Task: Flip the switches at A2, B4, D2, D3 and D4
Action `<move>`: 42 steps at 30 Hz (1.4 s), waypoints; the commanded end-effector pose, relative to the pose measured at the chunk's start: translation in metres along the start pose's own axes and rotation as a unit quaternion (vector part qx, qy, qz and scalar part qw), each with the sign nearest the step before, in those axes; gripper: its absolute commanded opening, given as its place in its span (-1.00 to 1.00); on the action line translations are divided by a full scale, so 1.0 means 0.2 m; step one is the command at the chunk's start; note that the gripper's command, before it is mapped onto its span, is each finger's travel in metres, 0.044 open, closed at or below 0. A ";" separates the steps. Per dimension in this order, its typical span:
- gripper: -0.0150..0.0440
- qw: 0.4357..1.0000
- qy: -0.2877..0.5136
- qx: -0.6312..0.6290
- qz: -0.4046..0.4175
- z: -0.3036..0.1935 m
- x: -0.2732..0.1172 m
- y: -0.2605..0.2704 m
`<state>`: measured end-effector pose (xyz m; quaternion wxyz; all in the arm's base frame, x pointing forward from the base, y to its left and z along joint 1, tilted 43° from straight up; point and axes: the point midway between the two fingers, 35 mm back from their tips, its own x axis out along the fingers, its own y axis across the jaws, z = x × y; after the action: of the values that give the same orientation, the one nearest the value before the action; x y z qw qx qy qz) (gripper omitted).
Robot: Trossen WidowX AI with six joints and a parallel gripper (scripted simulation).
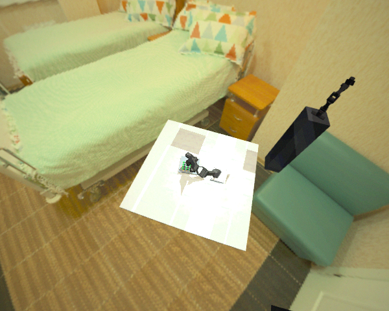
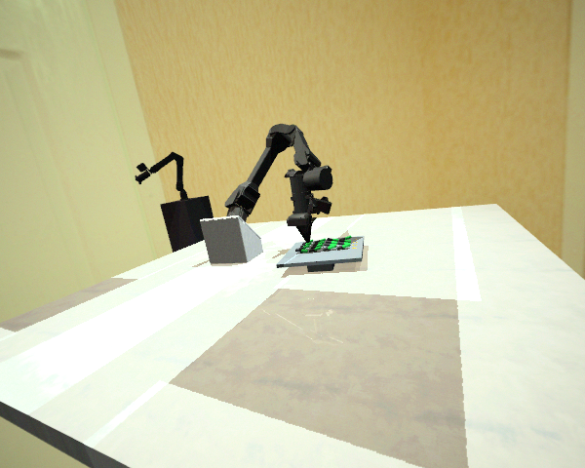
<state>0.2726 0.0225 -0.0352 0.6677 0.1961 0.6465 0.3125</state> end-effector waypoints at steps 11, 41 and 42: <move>-0.49 1.000 -0.002 0.002 0.003 0.00 0.01 0.00; -0.49 1.000 -0.001 0.000 0.000 0.00 0.01 0.00; -0.49 1.000 -0.003 0.000 0.000 0.00 -0.04 0.00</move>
<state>0.2720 0.0259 -0.0381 0.6663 0.1976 0.6472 0.3132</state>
